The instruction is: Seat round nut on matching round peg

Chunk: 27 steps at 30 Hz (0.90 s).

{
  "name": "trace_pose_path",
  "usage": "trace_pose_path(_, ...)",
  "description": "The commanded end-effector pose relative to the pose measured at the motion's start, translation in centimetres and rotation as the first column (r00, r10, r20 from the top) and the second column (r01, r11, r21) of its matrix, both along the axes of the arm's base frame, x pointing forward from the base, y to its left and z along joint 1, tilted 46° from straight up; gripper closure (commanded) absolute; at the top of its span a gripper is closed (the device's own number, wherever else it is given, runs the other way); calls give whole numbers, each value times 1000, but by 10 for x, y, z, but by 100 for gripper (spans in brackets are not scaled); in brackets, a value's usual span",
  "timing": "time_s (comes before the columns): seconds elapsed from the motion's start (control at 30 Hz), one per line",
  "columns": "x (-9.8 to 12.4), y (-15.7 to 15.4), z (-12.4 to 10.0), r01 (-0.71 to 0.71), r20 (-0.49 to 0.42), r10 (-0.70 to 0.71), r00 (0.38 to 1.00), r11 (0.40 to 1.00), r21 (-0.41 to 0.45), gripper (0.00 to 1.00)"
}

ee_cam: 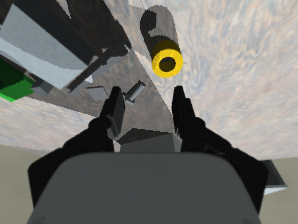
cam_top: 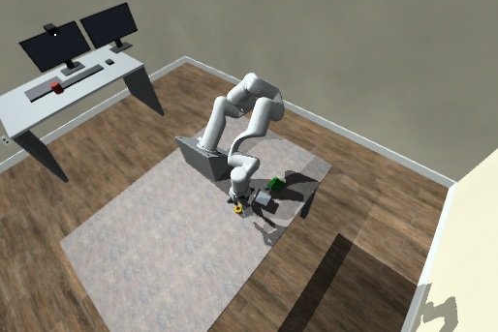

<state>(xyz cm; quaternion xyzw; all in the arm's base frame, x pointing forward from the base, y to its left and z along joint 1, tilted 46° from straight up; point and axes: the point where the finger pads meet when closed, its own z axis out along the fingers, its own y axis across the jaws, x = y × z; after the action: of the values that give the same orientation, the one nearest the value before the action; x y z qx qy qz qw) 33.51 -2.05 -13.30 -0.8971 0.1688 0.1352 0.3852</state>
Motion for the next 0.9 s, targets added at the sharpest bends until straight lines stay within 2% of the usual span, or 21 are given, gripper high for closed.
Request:
trace_pose_path(0.0, -2, -9, -4, 9, 51, -8, 999, 1000, -6, 40)
trace_pose_path(0.4, -8, -19, -11, 14, 105, -12, 994, 1000, -19, 40)
trace_pose_path(0.87, -9, -21, -12, 15, 115, -12, 993, 1000, -22, 40)
